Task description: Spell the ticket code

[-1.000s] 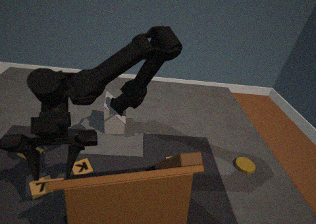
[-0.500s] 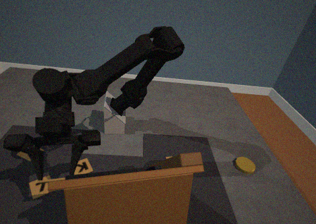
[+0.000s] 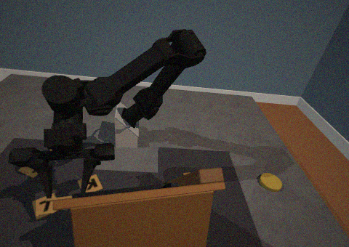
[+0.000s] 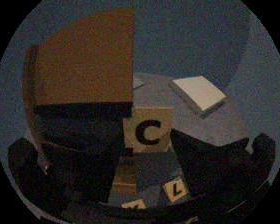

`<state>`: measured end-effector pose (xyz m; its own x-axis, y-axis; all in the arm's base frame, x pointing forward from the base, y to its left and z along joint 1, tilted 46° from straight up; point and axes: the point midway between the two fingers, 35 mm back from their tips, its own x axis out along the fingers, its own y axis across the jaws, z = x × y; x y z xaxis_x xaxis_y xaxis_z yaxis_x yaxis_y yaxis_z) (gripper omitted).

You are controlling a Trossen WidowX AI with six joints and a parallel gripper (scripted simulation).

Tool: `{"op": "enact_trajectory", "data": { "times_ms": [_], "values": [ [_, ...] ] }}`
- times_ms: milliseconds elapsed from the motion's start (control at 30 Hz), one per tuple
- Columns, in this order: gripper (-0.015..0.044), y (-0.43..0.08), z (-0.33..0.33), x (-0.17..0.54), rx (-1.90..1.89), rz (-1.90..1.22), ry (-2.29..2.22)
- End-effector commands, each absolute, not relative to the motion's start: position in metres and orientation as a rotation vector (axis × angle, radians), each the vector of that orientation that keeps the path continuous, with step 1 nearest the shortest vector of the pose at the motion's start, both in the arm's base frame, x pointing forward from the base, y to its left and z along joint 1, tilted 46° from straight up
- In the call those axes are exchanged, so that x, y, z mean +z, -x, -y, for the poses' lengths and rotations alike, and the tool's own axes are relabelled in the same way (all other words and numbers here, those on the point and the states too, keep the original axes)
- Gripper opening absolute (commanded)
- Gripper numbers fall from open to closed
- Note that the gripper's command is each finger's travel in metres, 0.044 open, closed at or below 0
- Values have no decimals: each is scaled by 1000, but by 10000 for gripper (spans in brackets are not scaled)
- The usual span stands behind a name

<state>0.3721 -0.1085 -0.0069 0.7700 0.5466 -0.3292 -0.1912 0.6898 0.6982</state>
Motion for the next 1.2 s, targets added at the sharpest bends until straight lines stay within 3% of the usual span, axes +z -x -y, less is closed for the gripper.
{"op": "enact_trajectory", "data": {
  "times_ms": [0, 1167],
  "values": [
    [0, -370, 106, -7, 432, -560, -699],
    [0, -367, 94, 6, 432, -560, -700]
  ]
}}
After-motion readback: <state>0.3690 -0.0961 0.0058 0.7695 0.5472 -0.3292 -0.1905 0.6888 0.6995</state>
